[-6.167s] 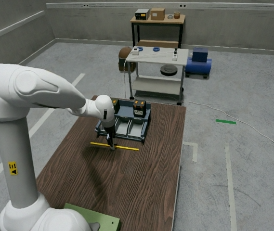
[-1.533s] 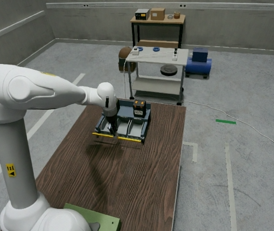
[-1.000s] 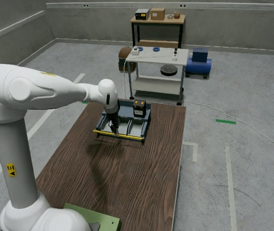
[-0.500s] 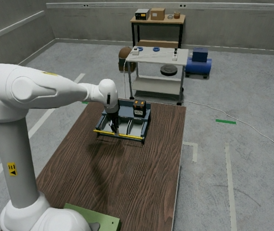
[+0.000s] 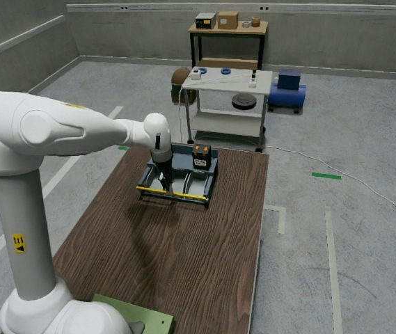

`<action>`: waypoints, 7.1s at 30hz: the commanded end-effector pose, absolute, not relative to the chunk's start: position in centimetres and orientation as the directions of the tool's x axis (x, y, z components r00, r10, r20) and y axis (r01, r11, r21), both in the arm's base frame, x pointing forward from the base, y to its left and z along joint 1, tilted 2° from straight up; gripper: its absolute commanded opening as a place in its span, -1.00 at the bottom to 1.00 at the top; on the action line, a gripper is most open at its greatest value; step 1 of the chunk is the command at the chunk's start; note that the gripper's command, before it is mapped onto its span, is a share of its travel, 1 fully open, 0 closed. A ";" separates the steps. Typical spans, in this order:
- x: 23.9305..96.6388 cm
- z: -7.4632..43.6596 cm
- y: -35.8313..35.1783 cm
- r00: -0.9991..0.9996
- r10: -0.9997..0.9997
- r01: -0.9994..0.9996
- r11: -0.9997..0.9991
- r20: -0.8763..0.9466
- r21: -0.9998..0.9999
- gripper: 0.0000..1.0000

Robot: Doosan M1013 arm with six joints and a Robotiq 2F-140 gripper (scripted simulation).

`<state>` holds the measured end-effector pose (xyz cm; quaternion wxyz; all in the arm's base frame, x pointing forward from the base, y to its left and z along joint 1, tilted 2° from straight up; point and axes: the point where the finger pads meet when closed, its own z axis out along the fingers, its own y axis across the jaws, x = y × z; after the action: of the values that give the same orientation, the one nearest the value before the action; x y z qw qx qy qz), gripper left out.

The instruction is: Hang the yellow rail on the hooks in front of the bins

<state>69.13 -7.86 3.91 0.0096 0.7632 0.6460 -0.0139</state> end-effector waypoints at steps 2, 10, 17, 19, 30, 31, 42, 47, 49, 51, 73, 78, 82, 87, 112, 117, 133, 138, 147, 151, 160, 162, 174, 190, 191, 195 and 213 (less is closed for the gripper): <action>70.2 3.7 -8.1 0.163 0.986 0.987 -0.163 -0.032 -0.004 -0.80; 70.8 3.6 -8.2 0.161 0.986 0.987 -0.161 -0.031 -0.005 -0.80; 71.0 3.6 -8.2 0.164 0.986 0.986 -0.165 -0.033 -0.003 -0.80; 71.4 3.5 -8.3 0.163 0.986 0.987 -0.163 -0.032 -0.004 -0.80; 71.8 3.5 -8.5 0.161 0.986 0.987 -0.161 -0.031 -0.005 -0.80; 71.8 3.5 -8.5 0.161 0.986 0.987 -0.161 -0.031 -0.005 -0.80; 70.9 2.6 -8.2 0.161 0.986 0.987 -0.161 -0.031 -0.005 -0.80; 70.9 2.6 -8.2 0.161 0.986 0.987 -0.161 -0.031 -0.005 -0.80; 70.9 2.6 -8.2 0.161 0.986 0.987 -0.161 -0.031 -0.005 -0.80; 70.9 2.6 -8.2 0.163 0.986 0.987 -0.164 -0.033 -0.008 -0.80; 70.8 2.0 -8.3 0.161 0.986 0.987 -0.161 -0.031 -0.005 -0.80; 70.8 2.0 -8.3 0.161 0.986 0.987 -0.161 -0.031 -0.005 -0.80; 70.8 2.0 -8.3 0.161 0.986 0.987 -0.161 -0.031 -0.005 -0.80; 70.8 2.0 -8.3 0.162 0.986 0.987 -0.162 -0.032 -0.004 -0.80; 70.7 1.8 -8.4 0.161 0.986 0.987 -0.161 -0.031 -0.005 -0.80; 70.7 1.8 -8.4 0.161 0.986 0.987 -0.161 -0.031 -0.005 -0.80; 70.8 1.8 -8.3 0.161 0.986 0.987 -0.161 -0.031 -0.005 -0.80; 70.8 1.8 -8.3 0.163 0.986 0.987 -0.163 -0.032 -0.005 -0.80; 70.8 1.8 -8.3 0.161 0.986 0.987 -0.161 -0.031 -0.005 -0.80; 70.8 1.8 -8.3 0.161 0.986 0.987 -0.161 -0.031 -0.005 -0.80; 70.8 1.6 -8.3 0.161 0.986 0.987 -0.161 -0.031 -0.005 -0.80; 70.8 1.6 -8.3 0.161 0.986 0.987 -0.161 -0.031 -0.005 -0.80; 70.7 1.4 -8.3 0.161 0.986 0.987 -0.161 -0.031 -0.005 -0.80; 70.7 1.5 -8.3 0.162 0.986 0.987 -0.162 -0.031 -0.005 -0.80; 70.7 1.4 -8.4 0.161 0.986 0.987 -0.161 -0.031 -0.005 -0.80; 70.7 1.4 -8.4 0.161 0.986 0.987 -0.161 -0.031 -0.005 -0.80; 70.8 1.6 -8.2 0.165 0.986 0.986 -0.165 -0.033 -0.003 -0.27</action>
<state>70.83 -8.25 1.61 0.0092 0.7631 0.6461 -0.0137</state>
